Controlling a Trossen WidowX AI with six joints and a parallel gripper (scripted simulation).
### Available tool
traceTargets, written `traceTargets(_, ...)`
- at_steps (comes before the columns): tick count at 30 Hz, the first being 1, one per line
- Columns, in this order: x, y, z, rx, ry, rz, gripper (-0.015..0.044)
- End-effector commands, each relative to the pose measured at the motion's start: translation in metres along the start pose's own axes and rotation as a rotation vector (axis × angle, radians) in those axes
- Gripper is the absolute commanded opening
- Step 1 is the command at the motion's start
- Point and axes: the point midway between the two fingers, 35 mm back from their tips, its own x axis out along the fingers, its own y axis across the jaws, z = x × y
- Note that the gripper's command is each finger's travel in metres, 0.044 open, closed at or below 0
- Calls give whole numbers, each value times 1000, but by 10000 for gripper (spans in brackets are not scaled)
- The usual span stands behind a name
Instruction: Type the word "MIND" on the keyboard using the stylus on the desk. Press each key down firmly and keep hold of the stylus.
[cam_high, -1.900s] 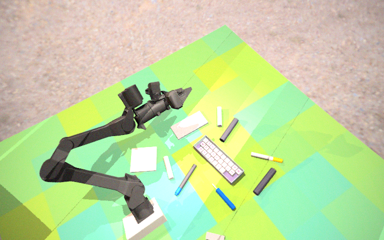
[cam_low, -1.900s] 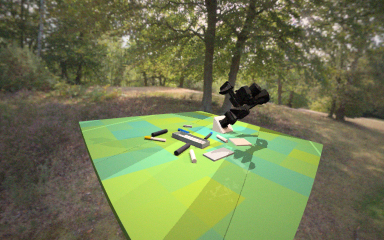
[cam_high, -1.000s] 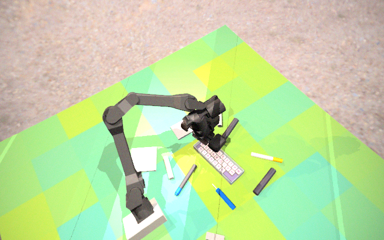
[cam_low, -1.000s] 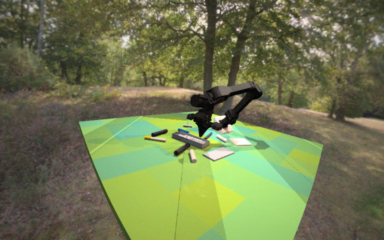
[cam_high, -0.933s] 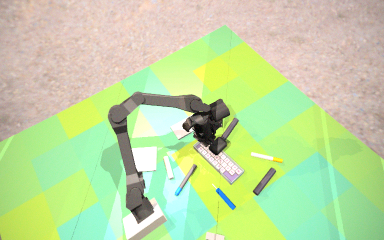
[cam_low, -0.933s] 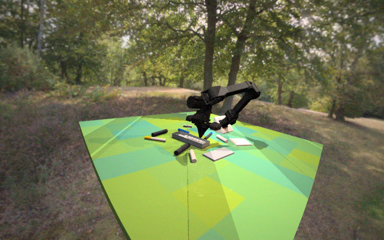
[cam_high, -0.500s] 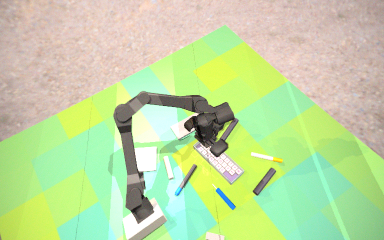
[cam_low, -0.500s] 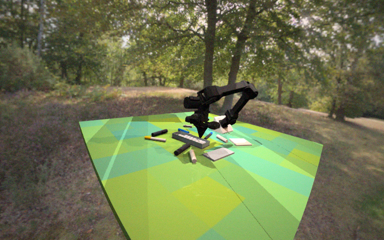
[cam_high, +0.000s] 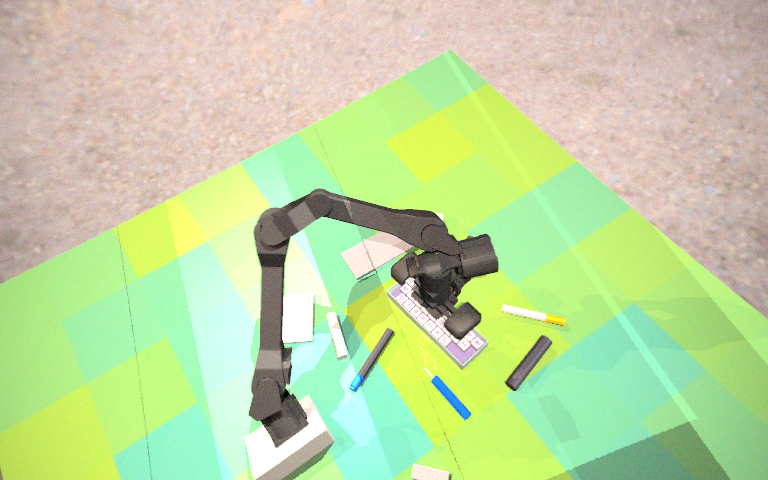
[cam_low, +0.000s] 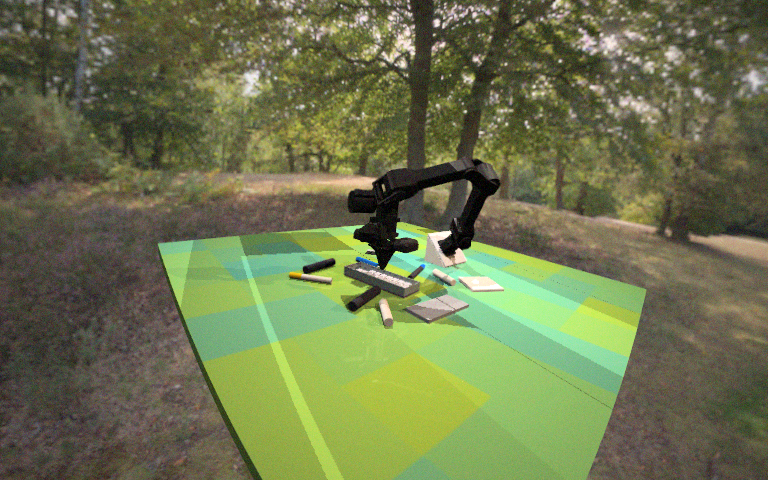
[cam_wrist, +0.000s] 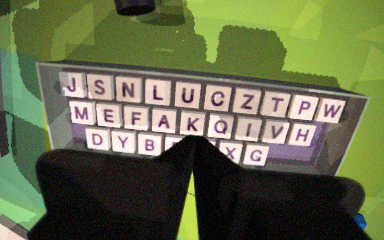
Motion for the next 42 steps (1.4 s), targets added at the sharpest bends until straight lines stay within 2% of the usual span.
traceTargets(1, -1, -2, 2, -8, -4, -4, 0)
traceTargets(4, -2, -11, 3, -8, -4, -5, 0)
traceTargets(8, -2, -64, 3, -9, -4, -8, 0)
traceTargets(10, -2, -73, 2, -9, -4, -8, 0)
traceTargets(26, -2, -72, 1, -9, -4, -8, 0)
traceTargets(32, -1, -46, -30, -7, -3, -6, 0)
traceTargets(42, -1, -45, -31, -7, -3, -6, 0)
